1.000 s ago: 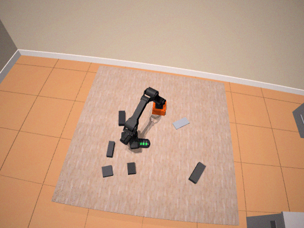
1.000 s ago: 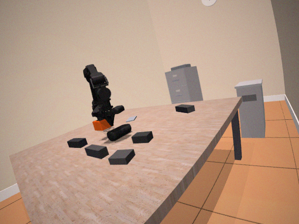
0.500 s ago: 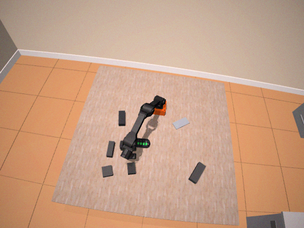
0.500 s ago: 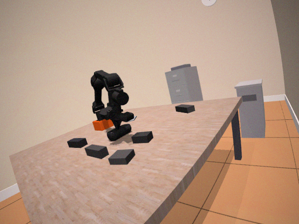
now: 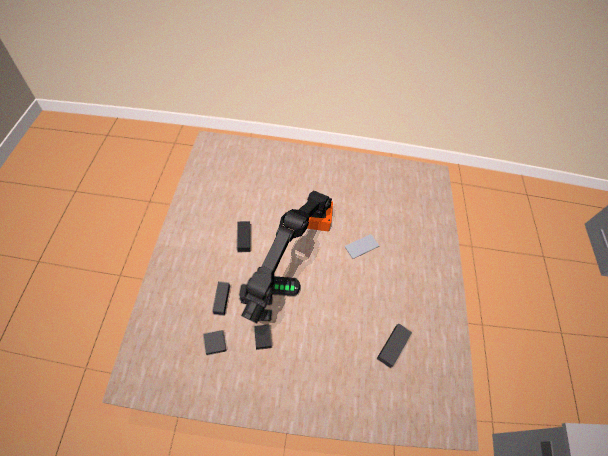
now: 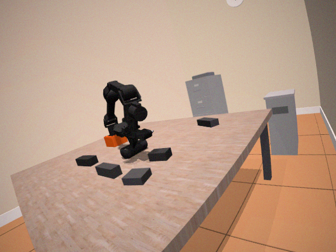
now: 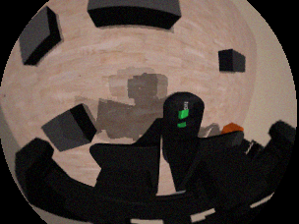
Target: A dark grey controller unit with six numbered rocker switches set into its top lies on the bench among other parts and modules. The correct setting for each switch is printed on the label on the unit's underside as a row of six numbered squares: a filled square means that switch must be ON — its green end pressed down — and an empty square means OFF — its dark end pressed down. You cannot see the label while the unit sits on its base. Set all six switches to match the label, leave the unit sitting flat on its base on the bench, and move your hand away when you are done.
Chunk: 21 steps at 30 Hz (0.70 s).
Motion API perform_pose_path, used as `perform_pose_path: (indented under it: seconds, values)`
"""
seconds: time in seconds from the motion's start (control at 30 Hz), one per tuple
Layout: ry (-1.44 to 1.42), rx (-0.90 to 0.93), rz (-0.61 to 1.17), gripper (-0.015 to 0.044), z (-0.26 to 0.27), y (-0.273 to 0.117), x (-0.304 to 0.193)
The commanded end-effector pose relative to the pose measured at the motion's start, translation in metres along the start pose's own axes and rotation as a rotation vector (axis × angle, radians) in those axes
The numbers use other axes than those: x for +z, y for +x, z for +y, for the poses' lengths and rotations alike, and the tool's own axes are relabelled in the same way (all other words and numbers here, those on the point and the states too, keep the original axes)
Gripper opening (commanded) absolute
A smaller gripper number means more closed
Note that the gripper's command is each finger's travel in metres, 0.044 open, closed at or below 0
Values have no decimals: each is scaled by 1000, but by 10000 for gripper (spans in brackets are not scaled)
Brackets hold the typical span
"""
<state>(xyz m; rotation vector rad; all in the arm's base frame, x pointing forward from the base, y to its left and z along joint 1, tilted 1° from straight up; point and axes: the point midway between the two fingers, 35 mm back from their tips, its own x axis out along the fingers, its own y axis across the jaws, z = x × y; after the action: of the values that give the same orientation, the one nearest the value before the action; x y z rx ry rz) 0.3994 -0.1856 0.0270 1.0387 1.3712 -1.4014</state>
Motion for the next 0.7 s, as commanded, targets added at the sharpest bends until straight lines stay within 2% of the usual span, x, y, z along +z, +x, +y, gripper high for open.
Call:
perform_pose_path:
  seconds: [0.0,0.67]
  values:
    - [4,-7,-3,0,2,8,0]
    - [5,-8,-3,0,10,39,0]
